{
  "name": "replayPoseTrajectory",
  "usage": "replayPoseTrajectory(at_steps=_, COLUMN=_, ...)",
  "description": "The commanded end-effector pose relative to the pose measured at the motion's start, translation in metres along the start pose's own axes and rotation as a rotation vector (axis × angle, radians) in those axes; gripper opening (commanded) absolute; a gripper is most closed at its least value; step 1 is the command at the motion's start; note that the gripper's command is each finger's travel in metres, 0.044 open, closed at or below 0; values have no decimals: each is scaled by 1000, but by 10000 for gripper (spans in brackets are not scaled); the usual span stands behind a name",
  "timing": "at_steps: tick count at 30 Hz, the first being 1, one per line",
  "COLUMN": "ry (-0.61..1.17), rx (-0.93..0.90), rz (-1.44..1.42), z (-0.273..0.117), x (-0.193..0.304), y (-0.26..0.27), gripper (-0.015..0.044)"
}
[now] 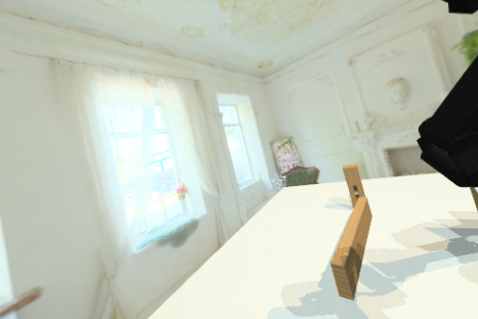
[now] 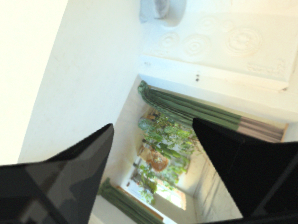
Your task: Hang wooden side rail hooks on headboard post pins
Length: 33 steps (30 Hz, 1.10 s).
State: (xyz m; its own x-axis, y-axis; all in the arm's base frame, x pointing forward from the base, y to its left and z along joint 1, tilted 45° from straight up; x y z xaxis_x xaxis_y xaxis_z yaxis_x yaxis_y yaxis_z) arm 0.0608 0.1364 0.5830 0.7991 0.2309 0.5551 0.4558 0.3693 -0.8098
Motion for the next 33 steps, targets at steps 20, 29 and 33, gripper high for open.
replayPoseTrajectory(at_steps=20, ry=104, rx=581, rz=-1103, z=-27, x=-134, y=-126, gripper=440)
replayPoseTrajectory(at_steps=29, ry=354, rx=889, rz=-1523, z=-81, x=-195, y=-167, gripper=440)
replayPoseTrajectory(at_steps=33, ry=500, rx=1024, rz=-1656, z=-112, x=-220, y=-179, gripper=440)
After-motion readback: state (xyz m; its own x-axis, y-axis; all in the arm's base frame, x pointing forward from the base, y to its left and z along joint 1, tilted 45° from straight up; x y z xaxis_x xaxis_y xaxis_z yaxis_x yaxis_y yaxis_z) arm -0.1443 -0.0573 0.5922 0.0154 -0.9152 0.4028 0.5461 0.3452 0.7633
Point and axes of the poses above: the point midway between the two fingers, 35 mm back from their tips, its own z axis out along the fingers, its own y axis across the jaws, x = y × z, the point moved 5 cm from there along -z, back along the fingers, and after that the axes turned 4 degrees about -z, right-handed, at the moved point
